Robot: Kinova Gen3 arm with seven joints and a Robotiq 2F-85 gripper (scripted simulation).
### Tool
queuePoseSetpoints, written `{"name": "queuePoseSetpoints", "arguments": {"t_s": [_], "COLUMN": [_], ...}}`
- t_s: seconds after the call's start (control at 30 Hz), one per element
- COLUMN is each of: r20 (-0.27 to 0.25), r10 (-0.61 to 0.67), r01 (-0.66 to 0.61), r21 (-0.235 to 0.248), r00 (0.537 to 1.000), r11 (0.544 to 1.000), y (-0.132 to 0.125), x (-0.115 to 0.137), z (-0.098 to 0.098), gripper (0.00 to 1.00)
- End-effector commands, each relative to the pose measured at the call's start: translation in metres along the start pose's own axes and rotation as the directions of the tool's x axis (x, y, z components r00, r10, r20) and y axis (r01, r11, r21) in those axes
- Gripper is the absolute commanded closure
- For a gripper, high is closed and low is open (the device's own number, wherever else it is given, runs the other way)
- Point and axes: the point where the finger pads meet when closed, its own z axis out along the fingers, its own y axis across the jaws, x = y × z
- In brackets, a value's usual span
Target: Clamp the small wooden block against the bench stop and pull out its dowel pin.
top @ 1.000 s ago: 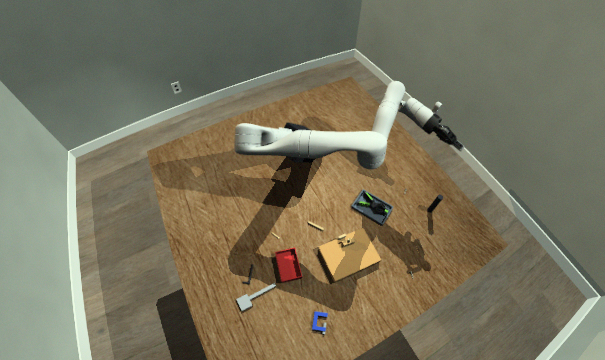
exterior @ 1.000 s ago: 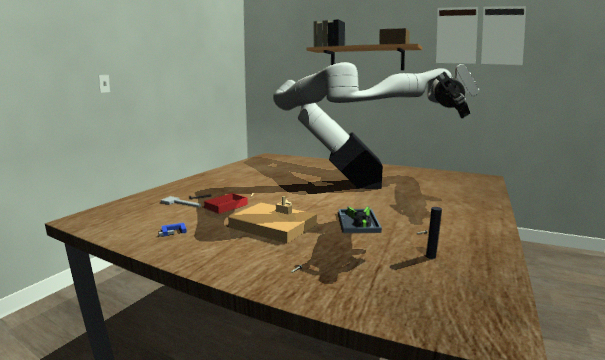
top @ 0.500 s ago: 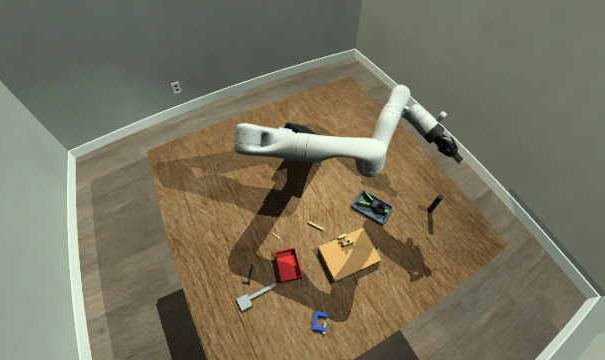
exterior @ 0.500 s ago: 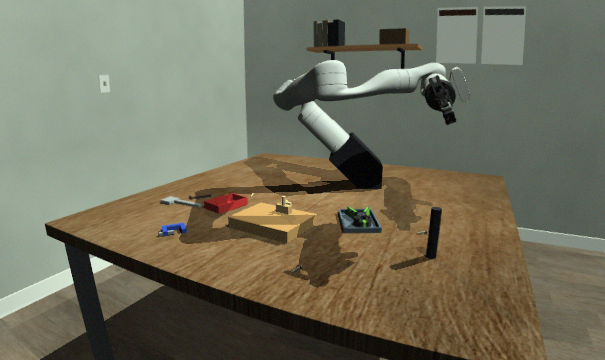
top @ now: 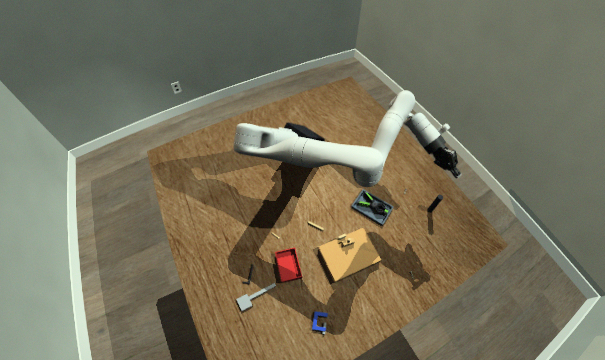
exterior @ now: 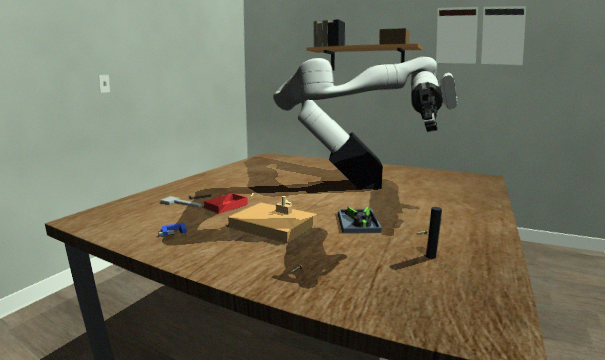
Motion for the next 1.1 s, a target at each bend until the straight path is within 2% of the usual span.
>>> {"name": "queuePoseSetpoints", "arguments": {"t_s": [0.0, 0.03, 0.27, 0.53, 0.6, 0.83, 1.07], "r20": [0.01, 0.01, 0.028, 0.023, 0.023, -0.004, -0.052], "r10": [-0.041, -0.041, -0.155, -0.287, -0.287, -0.396, -0.493], "r01": [0.04, 0.04, 0.151, 0.276, 0.276, 0.38, 0.476], "r21": [0.026, 0.026, 0.105, 0.204, 0.204, 0.29, 0.37], "r00": [0.999, 0.999, 0.988, 0.958, 0.958, 0.918, 0.868], "r11": [0.999, 0.999, 0.983, 0.939, 0.939, 0.879, 0.798], "y": [0.0, 0.0, -0.005, -0.012, -0.012, -0.02, -0.028], "x": [-0.009, -0.009, -0.035, -0.068, -0.068, -0.099, -0.13], "z": [0.006, 0.006, 0.021, 0.036, 0.036, 0.046, 0.053], "gripper": [0.9, 0.9, 0.9, 0.9, 0.9, 0.9, 0.9]}}
